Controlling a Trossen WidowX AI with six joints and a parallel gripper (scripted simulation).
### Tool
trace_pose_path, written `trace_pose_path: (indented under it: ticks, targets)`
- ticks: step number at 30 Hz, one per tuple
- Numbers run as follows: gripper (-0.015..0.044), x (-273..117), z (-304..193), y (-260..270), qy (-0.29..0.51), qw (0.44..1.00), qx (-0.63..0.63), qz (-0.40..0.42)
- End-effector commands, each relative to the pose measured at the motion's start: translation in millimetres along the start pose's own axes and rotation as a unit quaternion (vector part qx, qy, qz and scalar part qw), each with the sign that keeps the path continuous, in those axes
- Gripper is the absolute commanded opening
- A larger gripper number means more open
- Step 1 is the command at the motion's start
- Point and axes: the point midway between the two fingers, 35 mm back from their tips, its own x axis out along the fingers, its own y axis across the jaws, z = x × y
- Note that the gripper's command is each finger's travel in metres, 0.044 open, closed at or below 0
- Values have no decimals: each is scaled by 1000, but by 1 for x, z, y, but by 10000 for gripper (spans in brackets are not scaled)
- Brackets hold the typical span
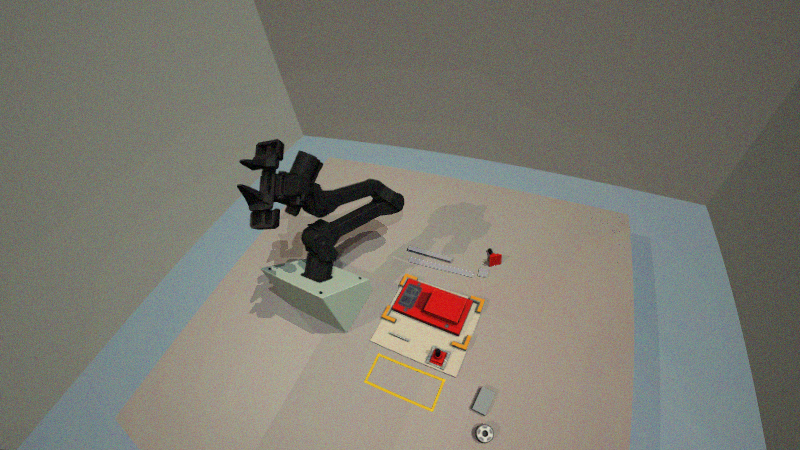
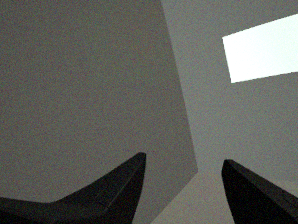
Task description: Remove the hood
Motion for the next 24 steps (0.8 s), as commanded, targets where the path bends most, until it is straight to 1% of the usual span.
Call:
trace_pose_path:
  ticks: [1,3,5,8,9,13,17,20,24]
  targets:
    - [246,1,1,1,-3,1000,5,5]
    - [299,11,11,11,-24,998,44,42]
    - [351,23,29,27,-53,988,100,101]
    - [430,36,60,52,-91,961,175,195]
    - [440,38,71,61,-101,948,197,227]
    - [440,40,120,96,-132,884,271,359]
    - [440,25,171,129,-142,800,316,490]
    - [440,5,209,152,-136,729,331,583]
    - [440,-40,250,181,-120,639,306,696]
